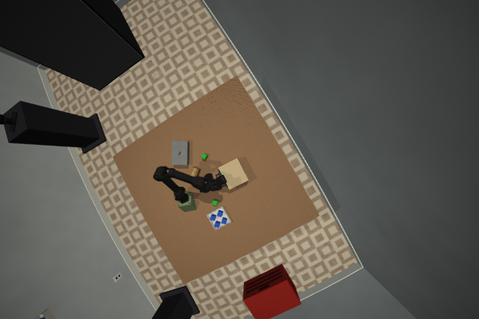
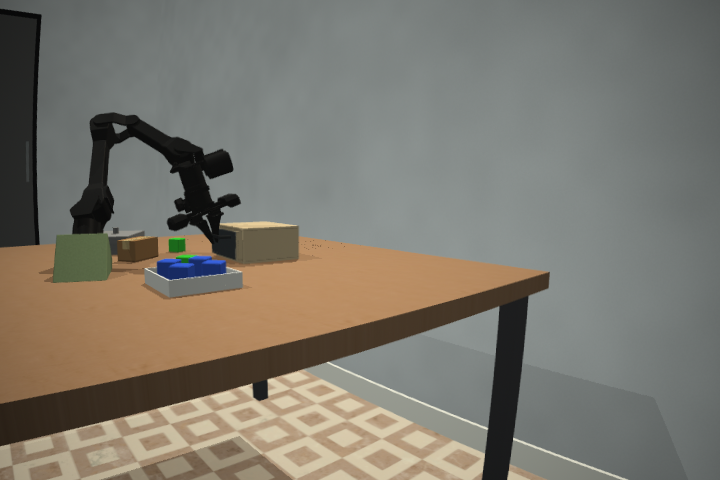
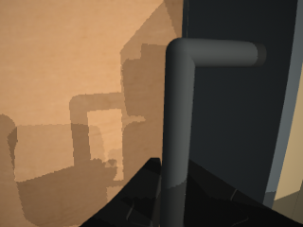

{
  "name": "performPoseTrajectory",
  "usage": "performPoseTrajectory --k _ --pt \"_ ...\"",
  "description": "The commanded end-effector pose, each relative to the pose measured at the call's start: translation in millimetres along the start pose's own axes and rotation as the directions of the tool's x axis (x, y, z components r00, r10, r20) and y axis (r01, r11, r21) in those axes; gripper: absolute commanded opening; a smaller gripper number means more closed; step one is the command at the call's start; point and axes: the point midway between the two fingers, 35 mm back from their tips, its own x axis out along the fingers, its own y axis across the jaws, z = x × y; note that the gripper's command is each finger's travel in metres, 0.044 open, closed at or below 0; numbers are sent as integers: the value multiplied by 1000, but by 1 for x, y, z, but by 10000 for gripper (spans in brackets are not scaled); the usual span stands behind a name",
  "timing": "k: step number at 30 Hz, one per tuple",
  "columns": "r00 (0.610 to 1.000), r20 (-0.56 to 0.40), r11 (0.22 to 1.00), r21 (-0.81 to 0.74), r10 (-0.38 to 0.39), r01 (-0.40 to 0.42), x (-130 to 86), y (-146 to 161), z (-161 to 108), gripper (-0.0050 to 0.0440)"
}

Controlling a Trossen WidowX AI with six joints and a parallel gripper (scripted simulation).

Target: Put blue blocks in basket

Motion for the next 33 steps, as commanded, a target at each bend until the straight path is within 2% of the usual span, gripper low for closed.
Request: performPoseTrajectory --k 1,5,33 --pt "1000 1 1000 -3 -5 5 5 -14 1 0" --pt "1000 1 1000 -3 -5 5 8 -24 1 0" --pt "1000 1 1000 -3 -5 5 8 -24 1 0"
